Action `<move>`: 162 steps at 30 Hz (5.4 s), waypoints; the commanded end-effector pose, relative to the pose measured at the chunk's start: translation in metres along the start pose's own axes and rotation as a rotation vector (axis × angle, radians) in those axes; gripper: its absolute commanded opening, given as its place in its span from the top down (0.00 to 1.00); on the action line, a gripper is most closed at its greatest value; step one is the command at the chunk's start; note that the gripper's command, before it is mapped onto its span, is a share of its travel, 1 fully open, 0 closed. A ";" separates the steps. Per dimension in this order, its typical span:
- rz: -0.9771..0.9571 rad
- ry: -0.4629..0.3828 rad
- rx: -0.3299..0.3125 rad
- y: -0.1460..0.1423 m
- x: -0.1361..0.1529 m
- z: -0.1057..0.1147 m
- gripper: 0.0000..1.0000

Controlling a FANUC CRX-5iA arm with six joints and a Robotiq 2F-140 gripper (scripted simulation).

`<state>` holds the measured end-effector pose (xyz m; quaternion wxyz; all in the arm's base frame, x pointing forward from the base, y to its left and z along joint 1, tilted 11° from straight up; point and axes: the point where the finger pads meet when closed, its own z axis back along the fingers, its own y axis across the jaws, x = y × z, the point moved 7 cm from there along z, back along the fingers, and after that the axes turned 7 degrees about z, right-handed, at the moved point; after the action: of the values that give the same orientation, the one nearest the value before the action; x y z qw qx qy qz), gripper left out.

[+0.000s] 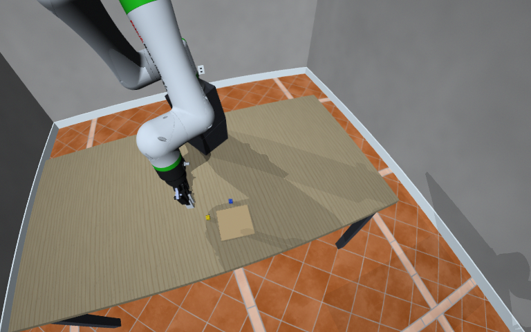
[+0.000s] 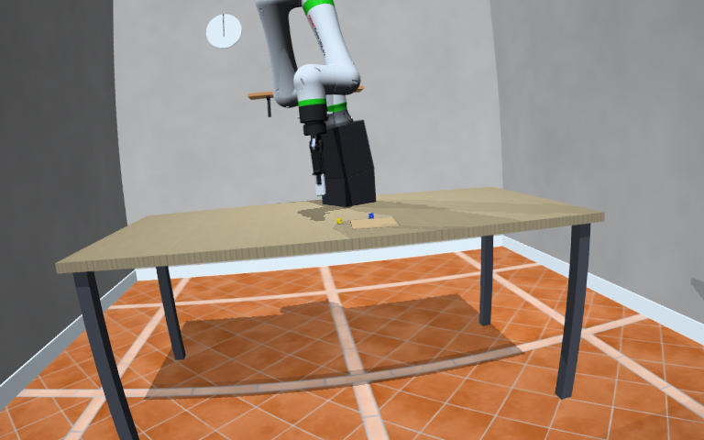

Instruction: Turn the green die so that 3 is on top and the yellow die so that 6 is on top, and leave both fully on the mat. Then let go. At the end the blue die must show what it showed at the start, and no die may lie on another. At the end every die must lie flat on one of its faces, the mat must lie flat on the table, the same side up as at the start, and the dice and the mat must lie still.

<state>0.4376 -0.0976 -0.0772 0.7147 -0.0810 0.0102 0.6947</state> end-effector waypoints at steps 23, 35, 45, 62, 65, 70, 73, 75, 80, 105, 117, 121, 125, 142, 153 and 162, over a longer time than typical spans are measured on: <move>-0.053 -0.219 -0.048 0.007 -0.022 -0.005 0.93; -0.050 -0.356 -0.073 0.007 -0.033 -0.008 0.93; -0.048 -0.529 -0.094 0.011 -0.049 -0.016 0.93; -0.040 -0.958 -0.171 0.017 -0.082 -0.039 0.93; -0.039 -1.009 -0.178 0.017 -0.085 -0.043 0.93; -0.038 -1.039 -0.183 0.018 -0.087 -0.045 0.93; -0.038 -1.041 -0.183 0.018 -0.087 -0.045 0.93; -0.038 -1.041 -0.183 0.018 -0.087 -0.045 0.93; -0.039 -1.041 -0.174 0.018 -0.087 -0.050 0.93; -0.039 -1.041 -0.174 0.016 -0.090 -0.119 0.93; -0.039 -1.041 -0.174 0.016 -0.090 -0.123 0.93; -0.039 -1.041 -0.174 0.016 -0.090 -0.123 0.93; -0.039 -1.041 -0.174 0.016 -0.090 -0.123 0.93; -0.039 -1.041 -0.174 0.016 -0.090 -0.123 0.93; -0.039 -1.041 -0.174 0.016 -0.090 -0.124 0.93; -0.039 -1.041 -0.174 0.015 -0.090 -0.128 0.93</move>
<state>0.4314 -0.2032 -0.1927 0.6286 0.2156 -0.4054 0.6277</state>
